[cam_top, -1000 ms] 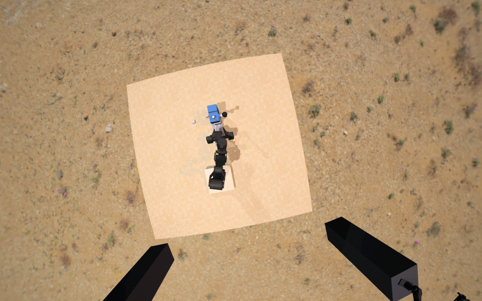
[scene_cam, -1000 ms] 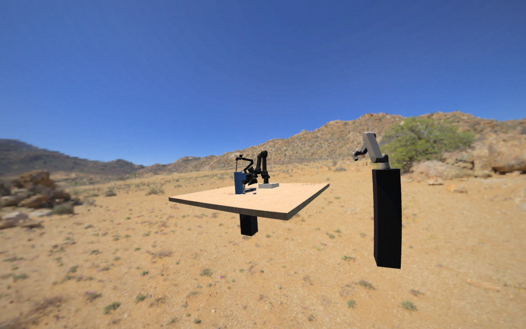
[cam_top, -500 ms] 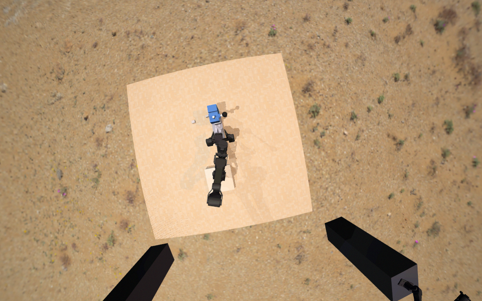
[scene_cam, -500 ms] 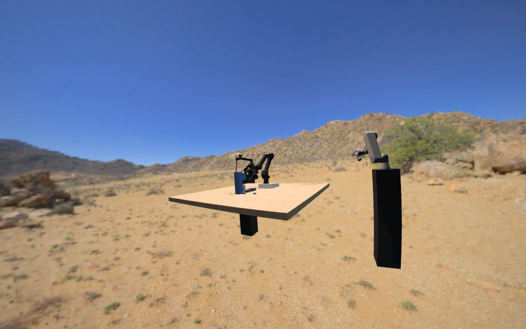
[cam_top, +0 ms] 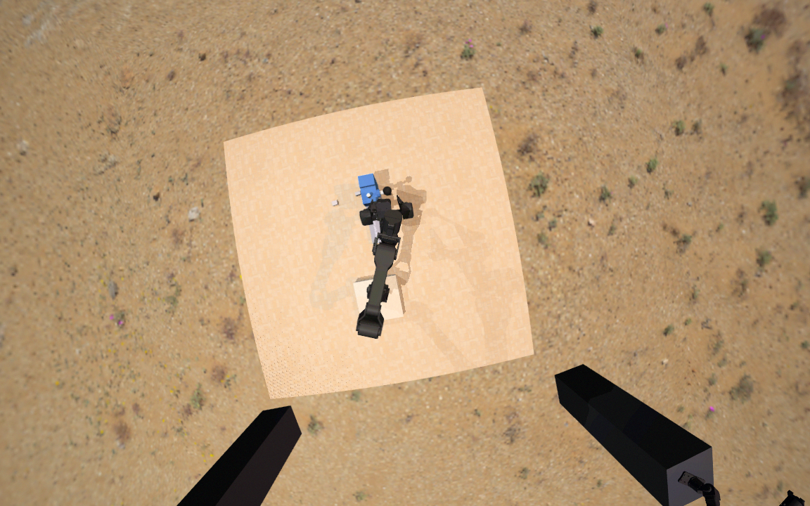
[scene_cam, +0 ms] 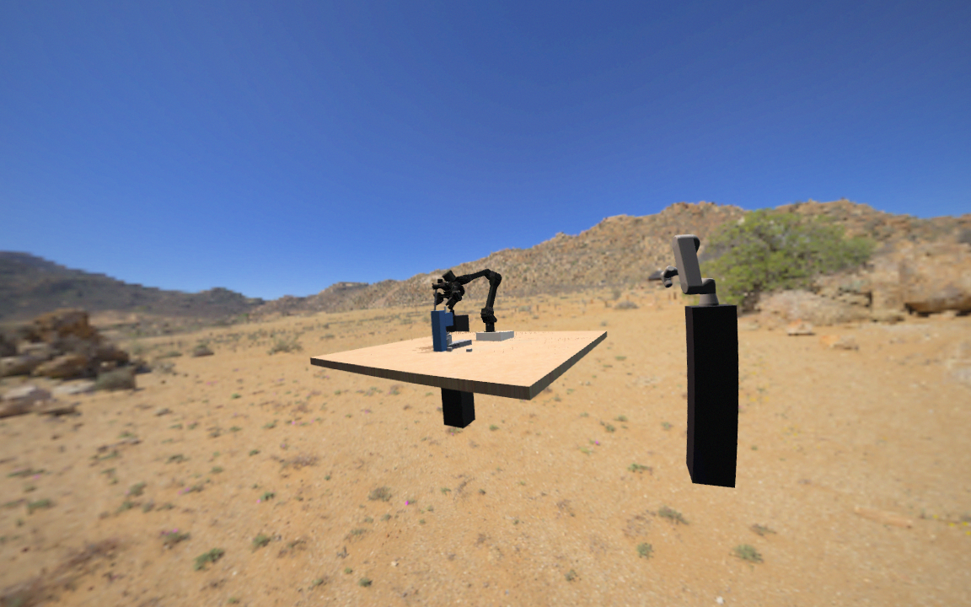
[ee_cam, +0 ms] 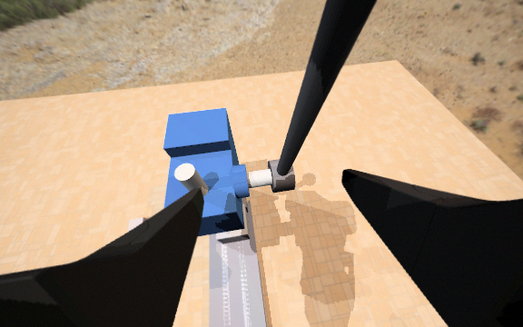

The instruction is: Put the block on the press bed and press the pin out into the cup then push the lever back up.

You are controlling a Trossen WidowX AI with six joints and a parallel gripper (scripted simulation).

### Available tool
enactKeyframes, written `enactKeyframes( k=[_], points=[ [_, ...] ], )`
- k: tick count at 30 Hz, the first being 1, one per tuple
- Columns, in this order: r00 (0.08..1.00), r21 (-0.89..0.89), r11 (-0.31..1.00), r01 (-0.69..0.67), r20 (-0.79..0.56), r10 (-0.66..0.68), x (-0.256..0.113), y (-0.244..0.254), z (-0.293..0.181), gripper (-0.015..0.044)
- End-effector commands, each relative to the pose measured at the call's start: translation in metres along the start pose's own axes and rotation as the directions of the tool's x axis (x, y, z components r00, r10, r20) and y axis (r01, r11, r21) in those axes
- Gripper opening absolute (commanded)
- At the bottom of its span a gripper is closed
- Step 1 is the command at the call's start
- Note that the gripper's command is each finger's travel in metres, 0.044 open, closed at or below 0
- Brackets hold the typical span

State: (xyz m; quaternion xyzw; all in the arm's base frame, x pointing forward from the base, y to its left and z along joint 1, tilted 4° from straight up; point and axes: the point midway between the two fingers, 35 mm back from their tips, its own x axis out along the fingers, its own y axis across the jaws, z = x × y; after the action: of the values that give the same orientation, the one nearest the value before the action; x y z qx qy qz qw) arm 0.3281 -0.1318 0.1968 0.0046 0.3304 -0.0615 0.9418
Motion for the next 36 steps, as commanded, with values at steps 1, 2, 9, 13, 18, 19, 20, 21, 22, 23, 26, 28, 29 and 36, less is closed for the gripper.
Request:
enactKeyframes(
  k=[1, 2, 9, 13, 18, 19, 20, 21, 22, 23, 26, 28, 29, 36],
  points=[
    [0.999, -0.017, 1.0, -0.001, -0.033, 0.001, -0.02, -0.011, 0.033, 0.044],
    [0.999, -0.021, 1.0, -0.001, -0.04, 0.001, -0.025, -0.013, 0.04, 0.044],
    [0.994, -0.019, 1.0, -0.013, -0.109, 0.011, -0.066, -0.019, 0.08, 0.044],
    [0.989, -0.013, 1.0, -0.023, -0.15, 0.021, -0.092, -0.019, 0.095, 0.044],
    [0.986, -0.01, 1.0, -0.026, -0.165, 0.024, -0.101, -0.018, 0.1, 0.044],
    [0.986, -0.01, 1.0, -0.026, -0.165, 0.024, -0.101, -0.018, 0.1, 0.044],
    [0.986, -0.01, 1.0, -0.026, -0.165, 0.024, -0.101, -0.018, 0.1, 0.044],
    [0.986, -0.01, 1.0, -0.026, -0.165, 0.024, -0.101, -0.018, 0.1, 0.044],
    [0.986, -0.01, 1.0, -0.026, -0.165, 0.024, -0.101, -0.018, 0.1, 0.044],
    [0.986, -0.01, 1.0, -0.026, -0.165, 0.024, -0.1, -0.018, 0.1, 0.044],
    [0.986, -0.01, 1.0, -0.026, -0.164, 0.024, -0.088, -0.018, 0.098, 0.044],
    [0.986, -0.01, 1.0, -0.026, -0.164, 0.024, -0.087, -0.018, 0.098, 0.044],
    [0.986, -0.01, 1.0, -0.026, -0.164, 0.024, -0.087, -0.018, 0.098, 0.044],
    [0.986, -0.01, 1.0, -0.026, -0.163, 0.024, -0.08, -0.018, 0.097, 0.044]
  ],
)
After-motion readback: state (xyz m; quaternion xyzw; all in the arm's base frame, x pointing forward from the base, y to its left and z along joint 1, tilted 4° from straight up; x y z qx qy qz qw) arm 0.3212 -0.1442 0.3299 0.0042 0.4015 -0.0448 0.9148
